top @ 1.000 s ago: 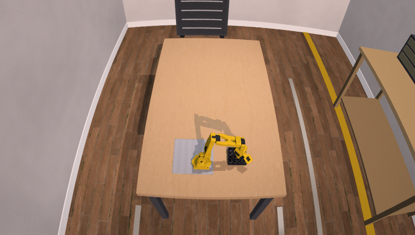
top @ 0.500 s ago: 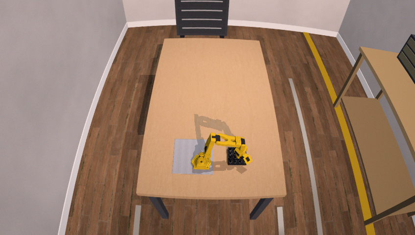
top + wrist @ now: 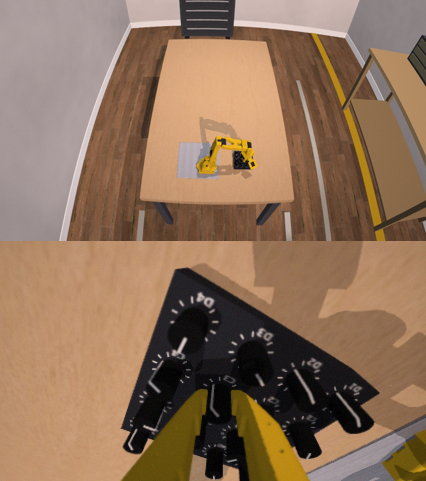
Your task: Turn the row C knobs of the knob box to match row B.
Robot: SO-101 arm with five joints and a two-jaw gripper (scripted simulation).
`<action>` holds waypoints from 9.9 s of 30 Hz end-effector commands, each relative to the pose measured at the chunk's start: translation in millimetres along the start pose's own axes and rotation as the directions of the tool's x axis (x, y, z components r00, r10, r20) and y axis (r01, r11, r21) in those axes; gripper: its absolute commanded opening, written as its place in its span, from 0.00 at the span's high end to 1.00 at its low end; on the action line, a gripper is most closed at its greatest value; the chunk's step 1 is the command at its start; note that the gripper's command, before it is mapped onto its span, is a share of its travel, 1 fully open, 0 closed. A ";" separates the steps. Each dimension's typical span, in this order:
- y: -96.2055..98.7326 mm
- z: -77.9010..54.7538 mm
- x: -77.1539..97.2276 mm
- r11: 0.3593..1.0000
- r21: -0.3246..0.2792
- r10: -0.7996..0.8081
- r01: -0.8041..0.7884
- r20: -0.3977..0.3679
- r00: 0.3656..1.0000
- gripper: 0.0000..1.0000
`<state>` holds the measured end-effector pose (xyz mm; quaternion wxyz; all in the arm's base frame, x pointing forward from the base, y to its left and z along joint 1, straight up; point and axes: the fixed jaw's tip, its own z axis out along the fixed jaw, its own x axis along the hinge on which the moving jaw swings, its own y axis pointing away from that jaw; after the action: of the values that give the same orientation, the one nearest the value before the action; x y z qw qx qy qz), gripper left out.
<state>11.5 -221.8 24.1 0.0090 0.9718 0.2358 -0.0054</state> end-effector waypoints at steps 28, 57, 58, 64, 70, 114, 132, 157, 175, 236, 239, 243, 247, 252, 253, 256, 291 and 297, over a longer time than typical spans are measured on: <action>-1.8 6.0 3.7 1.000 0.020 0.005 -0.005 -0.017 1.000 0.95; -0.7 3.2 3.5 1.000 0.020 0.005 -0.005 -0.017 1.000 0.92; -0.6 2.4 3.4 1.000 0.020 0.005 -0.005 -0.017 1.000 0.92; -0.2 -1.8 3.2 1.000 0.020 0.005 -0.005 -0.017 1.000 0.92; 0.3 -10.4 2.9 1.000 0.020 0.005 -0.005 -0.017 1.000 0.92; -19.0 -38.4 11.3 1.000 0.020 0.005 -0.005 -0.017 1.000 0.92; -38.5 -41.0 20.2 1.000 0.020 0.005 -0.005 -0.017 1.000 0.92; -39.7 -41.0 19.9 0.979 0.016 -0.203 0.203 -0.021 0.979 0.91; -27.6 -43.9 14.1 0.975 0.012 -0.222 0.222 -0.018 0.975 0.90; 26.5 -29.9 -11.2 0.975 0.007 -0.222 0.222 -0.014 0.975 0.90; 26.5 -27.3 -11.2 0.975 0.010 -0.222 0.222 -0.017 0.975 0.90; 26.4 -25.0 -11.1 0.975 0.014 -0.222 0.223 -0.020 0.975 0.90; 26.3 -24.2 -11.1 0.975 0.015 -0.222 0.222 -0.021 0.975 0.90; 26.3 -24.2 -11.1 0.975 0.015 -0.222 0.222 -0.021 0.975 0.90; 26.3 -24.2 -11.1 0.975 0.015 -0.222 0.222 -0.021 0.975 0.90; 26.3 -24.2 -11.1 0.975 0.015 -0.222 0.222 -0.021 0.975 0.90; 23.1 -17.7 -11.3 0.975 0.015 -0.222 0.223 -0.021 0.975 0.90; 23.1 -17.7 -11.3 0.975 0.015 -0.222 0.223 -0.021 0.975 0.90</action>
<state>14.6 -248.1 42.1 -0.0041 0.9388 0.3443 0.0008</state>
